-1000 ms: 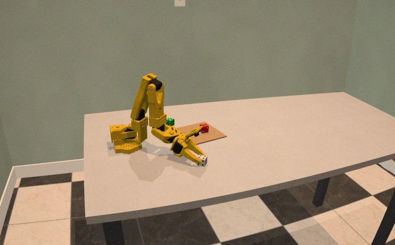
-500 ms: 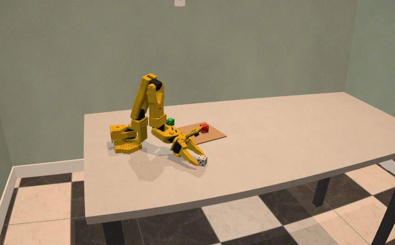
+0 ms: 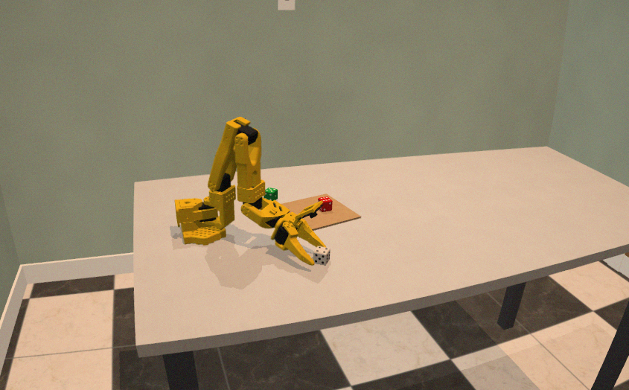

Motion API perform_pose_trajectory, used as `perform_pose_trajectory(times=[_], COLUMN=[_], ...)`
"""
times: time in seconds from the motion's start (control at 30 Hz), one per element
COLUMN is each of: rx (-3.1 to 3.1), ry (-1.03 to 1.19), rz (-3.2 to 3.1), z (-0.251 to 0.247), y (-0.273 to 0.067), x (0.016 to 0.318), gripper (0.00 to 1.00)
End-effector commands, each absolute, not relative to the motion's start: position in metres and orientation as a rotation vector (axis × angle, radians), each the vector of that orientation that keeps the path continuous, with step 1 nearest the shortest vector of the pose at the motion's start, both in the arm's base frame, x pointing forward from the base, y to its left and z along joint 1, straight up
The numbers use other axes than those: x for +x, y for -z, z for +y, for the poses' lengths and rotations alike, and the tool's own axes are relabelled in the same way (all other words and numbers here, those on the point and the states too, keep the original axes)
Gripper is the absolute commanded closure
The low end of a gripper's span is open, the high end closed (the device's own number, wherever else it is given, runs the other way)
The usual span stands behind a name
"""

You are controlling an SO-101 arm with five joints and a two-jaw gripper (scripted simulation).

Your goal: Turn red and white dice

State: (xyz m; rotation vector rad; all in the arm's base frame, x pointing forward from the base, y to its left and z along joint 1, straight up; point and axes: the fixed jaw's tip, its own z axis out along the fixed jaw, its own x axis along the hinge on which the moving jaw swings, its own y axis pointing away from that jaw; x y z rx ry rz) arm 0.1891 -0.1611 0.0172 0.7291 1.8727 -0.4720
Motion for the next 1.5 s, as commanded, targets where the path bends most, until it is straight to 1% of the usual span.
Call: perform_pose_trajectory(times=[0.0,0.23,0.3,0.63,1.47], rx=[0.712,0.712,0.712,0.712,0.712], ry=[0.493,0.493,0.493,0.493,0.493], rz=[1.835,1.835,1.835,1.835,1.835], z=[-0.167,-0.168,-0.168,-0.166,-0.165], y=[-0.030,-0.050,-0.050,-0.072,-0.074], x=[0.193,0.195,0.195,0.192,0.192], gripper=[0.67,0.67,0.67,0.67,0.67])
